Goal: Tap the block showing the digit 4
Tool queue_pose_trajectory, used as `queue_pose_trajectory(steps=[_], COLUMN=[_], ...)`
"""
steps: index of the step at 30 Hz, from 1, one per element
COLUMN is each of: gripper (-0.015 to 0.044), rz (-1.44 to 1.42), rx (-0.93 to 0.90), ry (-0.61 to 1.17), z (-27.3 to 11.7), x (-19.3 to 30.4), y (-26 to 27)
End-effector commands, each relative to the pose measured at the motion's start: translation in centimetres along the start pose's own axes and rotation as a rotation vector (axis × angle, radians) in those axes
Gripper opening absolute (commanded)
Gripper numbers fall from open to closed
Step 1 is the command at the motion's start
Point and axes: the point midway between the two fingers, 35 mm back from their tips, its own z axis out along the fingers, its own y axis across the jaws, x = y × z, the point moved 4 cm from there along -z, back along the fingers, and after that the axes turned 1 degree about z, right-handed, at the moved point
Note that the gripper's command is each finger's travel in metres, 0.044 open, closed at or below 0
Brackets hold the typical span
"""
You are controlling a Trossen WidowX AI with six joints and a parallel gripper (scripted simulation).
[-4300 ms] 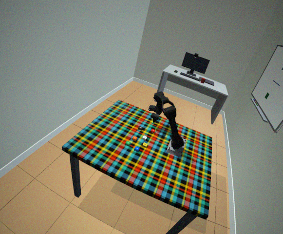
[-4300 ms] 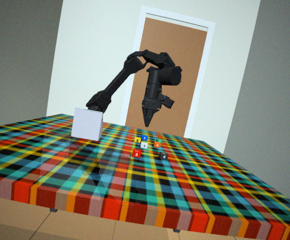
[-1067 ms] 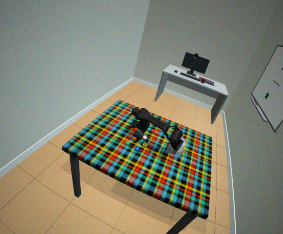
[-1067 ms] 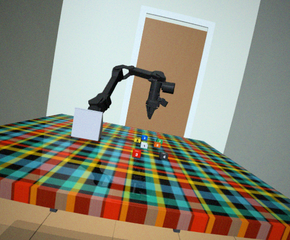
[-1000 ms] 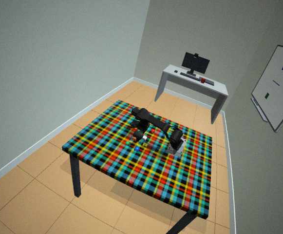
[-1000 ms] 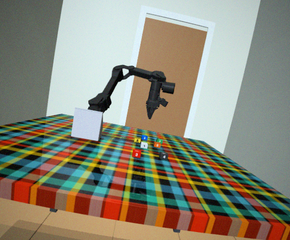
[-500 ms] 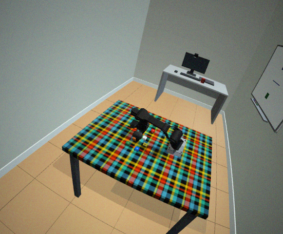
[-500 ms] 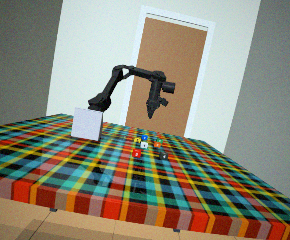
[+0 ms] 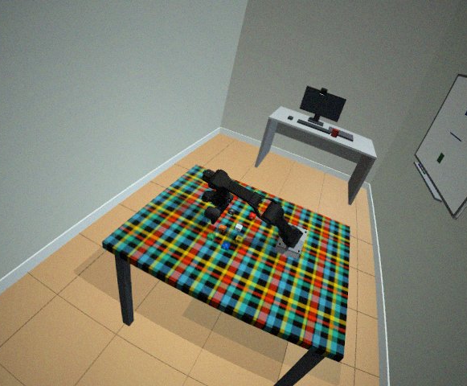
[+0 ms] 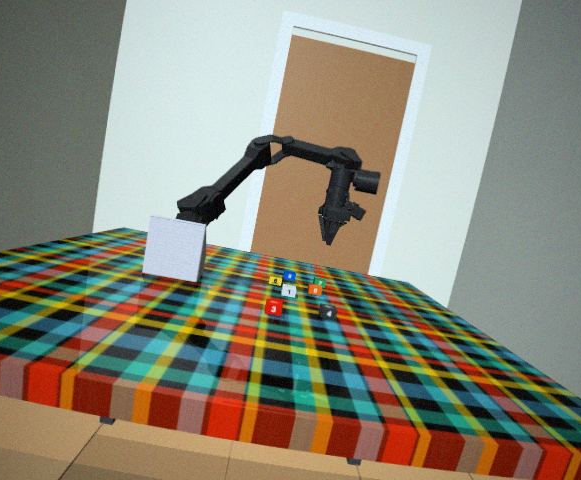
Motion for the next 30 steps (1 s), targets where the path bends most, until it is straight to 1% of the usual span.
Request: queue_pose_trajectory(steps=[1,19,21,25,27,30], gripper=[0.0400,0.0400,0.0400,0.0400,0.0400,0.0400], rz=[-0.006,-0.006,-0.006,-0.005,-0.005,-0.005], rx=[-0.001,-0.001,0.001,0.004,0.002,0.002], ry=[-0.008,-0.008,-0.008,-0.007,-0.007,-0.007], z=[-0.2,-0.2,-0.2,-0.2,-0.1,-0.1], x=[-1.0,-1.0,-0.7,1.7,2.3,2.3], y=[-0.2,-0.2,-1.3,-7.0,-7.9,-7.9])
